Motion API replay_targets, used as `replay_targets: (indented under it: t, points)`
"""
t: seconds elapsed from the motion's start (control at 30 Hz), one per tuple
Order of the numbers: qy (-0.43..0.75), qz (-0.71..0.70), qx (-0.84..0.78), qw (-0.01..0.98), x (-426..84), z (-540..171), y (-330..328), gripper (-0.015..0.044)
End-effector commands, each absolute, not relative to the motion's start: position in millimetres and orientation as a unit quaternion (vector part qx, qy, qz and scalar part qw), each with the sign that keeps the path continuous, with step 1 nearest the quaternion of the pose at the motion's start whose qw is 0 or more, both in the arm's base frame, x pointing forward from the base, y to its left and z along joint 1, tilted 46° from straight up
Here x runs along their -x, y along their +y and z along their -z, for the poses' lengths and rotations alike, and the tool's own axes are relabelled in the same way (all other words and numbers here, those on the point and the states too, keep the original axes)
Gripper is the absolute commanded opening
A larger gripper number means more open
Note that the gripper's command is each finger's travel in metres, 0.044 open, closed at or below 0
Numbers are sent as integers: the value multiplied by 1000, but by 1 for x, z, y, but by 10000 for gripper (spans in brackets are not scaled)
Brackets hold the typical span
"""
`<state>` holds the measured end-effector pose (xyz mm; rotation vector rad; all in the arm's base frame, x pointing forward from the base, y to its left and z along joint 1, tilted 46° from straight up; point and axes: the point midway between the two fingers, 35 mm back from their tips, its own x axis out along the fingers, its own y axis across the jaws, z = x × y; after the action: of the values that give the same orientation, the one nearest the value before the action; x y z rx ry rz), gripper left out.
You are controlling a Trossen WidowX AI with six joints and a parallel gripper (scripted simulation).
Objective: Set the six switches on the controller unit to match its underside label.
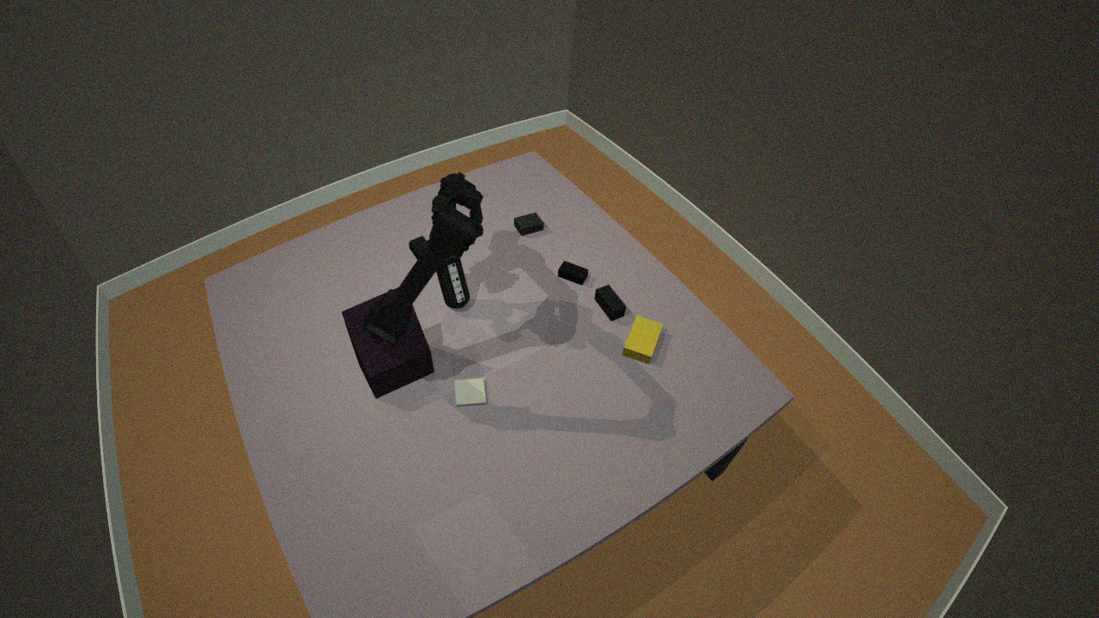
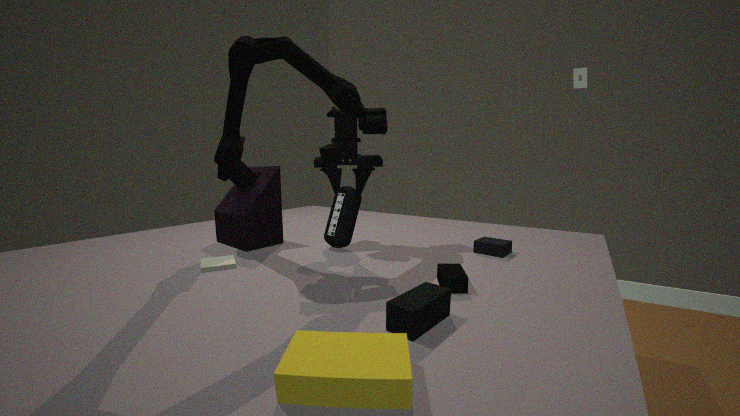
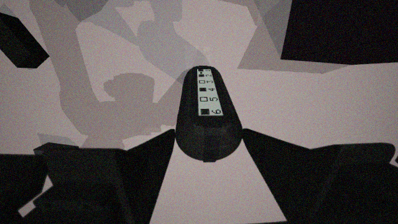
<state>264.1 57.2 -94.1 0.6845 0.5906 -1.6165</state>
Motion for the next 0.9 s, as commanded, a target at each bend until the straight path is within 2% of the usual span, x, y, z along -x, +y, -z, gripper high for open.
replay_targets:
  t: [0.0,0.87]
  points:
    - [252,698,-287,606,-263,90,51,338]
    - [252,698,-286,606,-260,69,34,338]
